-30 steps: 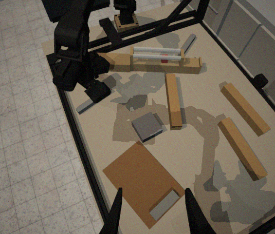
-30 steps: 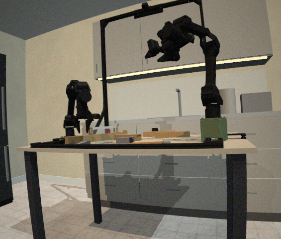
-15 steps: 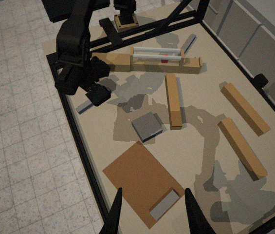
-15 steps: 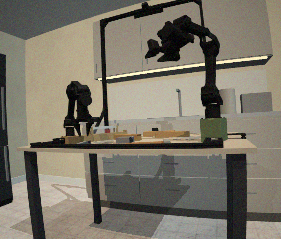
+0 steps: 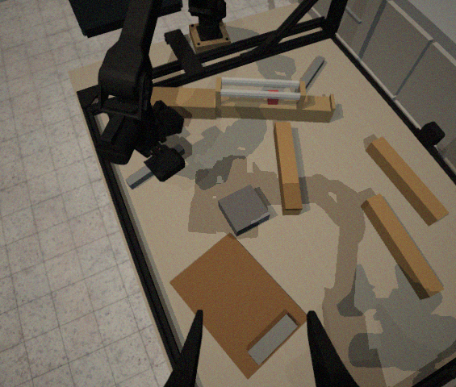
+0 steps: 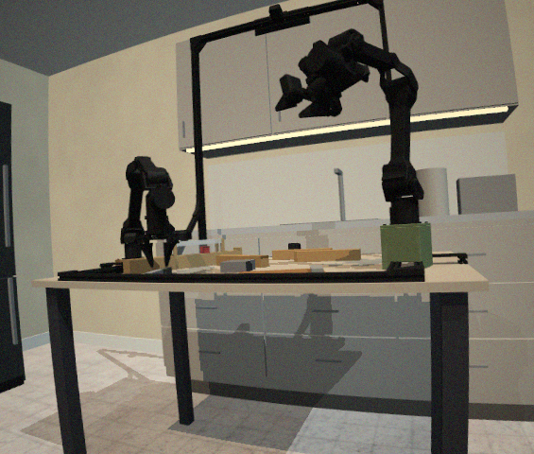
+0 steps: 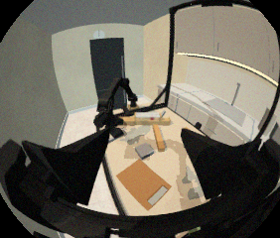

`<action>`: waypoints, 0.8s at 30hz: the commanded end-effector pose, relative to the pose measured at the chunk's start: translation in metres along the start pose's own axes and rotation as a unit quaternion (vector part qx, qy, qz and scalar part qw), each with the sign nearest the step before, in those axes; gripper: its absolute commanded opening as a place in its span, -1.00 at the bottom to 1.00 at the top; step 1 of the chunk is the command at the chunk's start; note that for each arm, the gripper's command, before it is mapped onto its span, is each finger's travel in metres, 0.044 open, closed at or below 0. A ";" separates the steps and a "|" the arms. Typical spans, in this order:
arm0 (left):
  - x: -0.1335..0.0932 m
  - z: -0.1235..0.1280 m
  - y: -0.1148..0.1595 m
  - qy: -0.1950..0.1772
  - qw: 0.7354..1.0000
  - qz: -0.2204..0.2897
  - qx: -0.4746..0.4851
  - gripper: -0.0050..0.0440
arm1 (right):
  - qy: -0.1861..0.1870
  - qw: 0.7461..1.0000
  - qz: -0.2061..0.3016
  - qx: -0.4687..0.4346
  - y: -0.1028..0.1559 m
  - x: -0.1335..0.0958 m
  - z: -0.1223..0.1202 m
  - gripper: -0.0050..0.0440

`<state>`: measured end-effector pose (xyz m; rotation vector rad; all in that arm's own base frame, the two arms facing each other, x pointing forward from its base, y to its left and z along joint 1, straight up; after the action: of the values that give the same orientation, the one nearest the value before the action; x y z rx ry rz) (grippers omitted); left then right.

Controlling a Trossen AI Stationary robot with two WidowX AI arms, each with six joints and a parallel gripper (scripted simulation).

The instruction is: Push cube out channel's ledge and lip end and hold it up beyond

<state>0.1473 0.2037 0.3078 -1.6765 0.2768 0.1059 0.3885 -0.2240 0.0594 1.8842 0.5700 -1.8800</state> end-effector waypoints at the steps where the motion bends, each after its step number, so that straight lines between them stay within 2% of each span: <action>1: 0.000 0.000 -0.001 0.000 1.000 -0.002 0.001 0.84 | 0.000 1.000 -0.003 -0.001 -0.001 0.007 0.001 0.02; 9: 0.000 0.000 -0.001 0.000 1.000 -0.002 0.001 0.84 | 0.000 1.000 -0.003 -0.001 -0.002 0.020 0.001 0.02; 15: 0.000 0.000 -0.001 0.000 1.000 -0.002 0.001 0.84 | 0.000 1.000 -0.003 -0.001 -0.002 0.021 0.001 0.02; 17: 0.000 0.000 -0.001 0.000 1.000 -0.002 0.001 0.84 | 0.000 1.000 0.000 0.000 -0.001 0.019 0.001 -0.18; 24: 0.000 0.000 -0.001 0.000 1.000 -0.002 0.001 0.84 | 0.000 1.000 0.000 0.000 -0.001 0.019 0.001 -0.37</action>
<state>0.1473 0.2037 0.3081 -1.6762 0.2764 0.1060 0.3870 -0.2233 0.0401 1.8831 0.5719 -1.8823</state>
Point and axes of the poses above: on each arm, the point midway between the two fingers, 35 mm back from their tips, its own x axis out along the fingers, its own z axis across the jaws, y = z × x, the point moved 3 cm from there along -x, back along the fingers, and after that the axes turned 9 degrees about -x, right-handed, at the moved point
